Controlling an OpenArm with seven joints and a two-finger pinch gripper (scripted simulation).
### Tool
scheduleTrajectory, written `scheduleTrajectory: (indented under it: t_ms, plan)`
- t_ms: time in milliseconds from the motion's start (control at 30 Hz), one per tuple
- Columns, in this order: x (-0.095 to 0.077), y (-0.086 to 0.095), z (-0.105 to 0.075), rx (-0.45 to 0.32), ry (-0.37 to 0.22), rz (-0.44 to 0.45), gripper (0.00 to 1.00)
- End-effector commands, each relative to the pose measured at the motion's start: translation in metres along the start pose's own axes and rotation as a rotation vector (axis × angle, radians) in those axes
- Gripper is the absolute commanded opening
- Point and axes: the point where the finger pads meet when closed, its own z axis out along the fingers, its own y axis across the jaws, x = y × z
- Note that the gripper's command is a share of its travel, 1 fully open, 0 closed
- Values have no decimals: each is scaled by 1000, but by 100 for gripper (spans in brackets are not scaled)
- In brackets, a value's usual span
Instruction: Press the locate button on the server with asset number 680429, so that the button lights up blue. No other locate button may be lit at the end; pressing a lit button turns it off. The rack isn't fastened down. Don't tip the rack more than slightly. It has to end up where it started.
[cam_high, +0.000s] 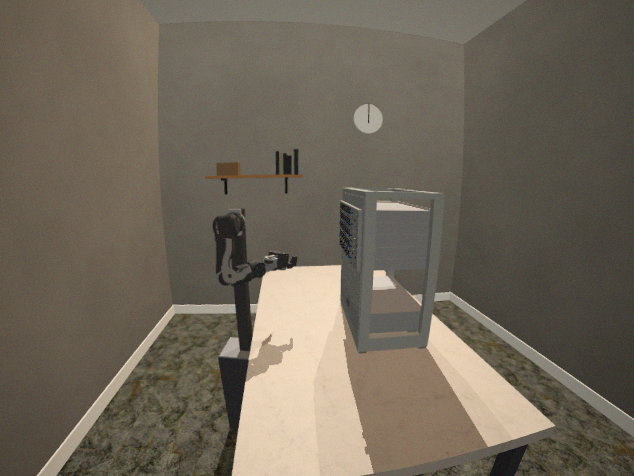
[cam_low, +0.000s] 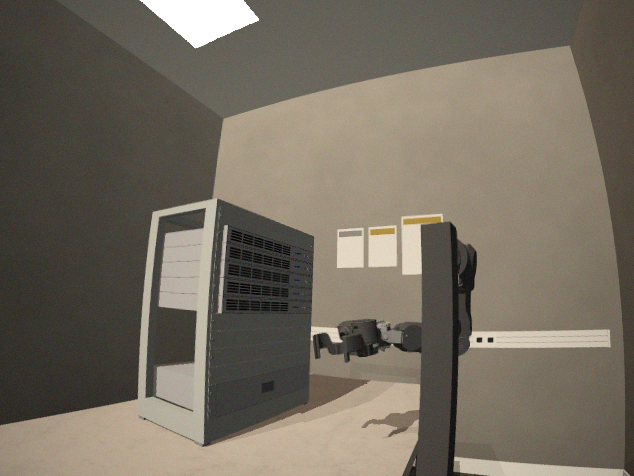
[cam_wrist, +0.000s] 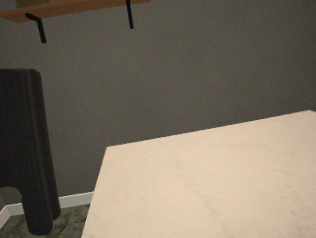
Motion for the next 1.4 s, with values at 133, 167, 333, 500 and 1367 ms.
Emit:
scheduleTrajectory:
  t_ms: [133, 167, 333, 500, 1367]
  plan:
    - [-7, 52, -28, -179, -10, 32, 60]
    - [-8, 62, -35, -213, -11, 37, 60]
    - [-9, 111, -73, -393, -10, 57, 60]
    - [-6, 139, -100, -505, -4, 64, 60]
    - [60, 256, -291, -1142, 136, 19, 60]
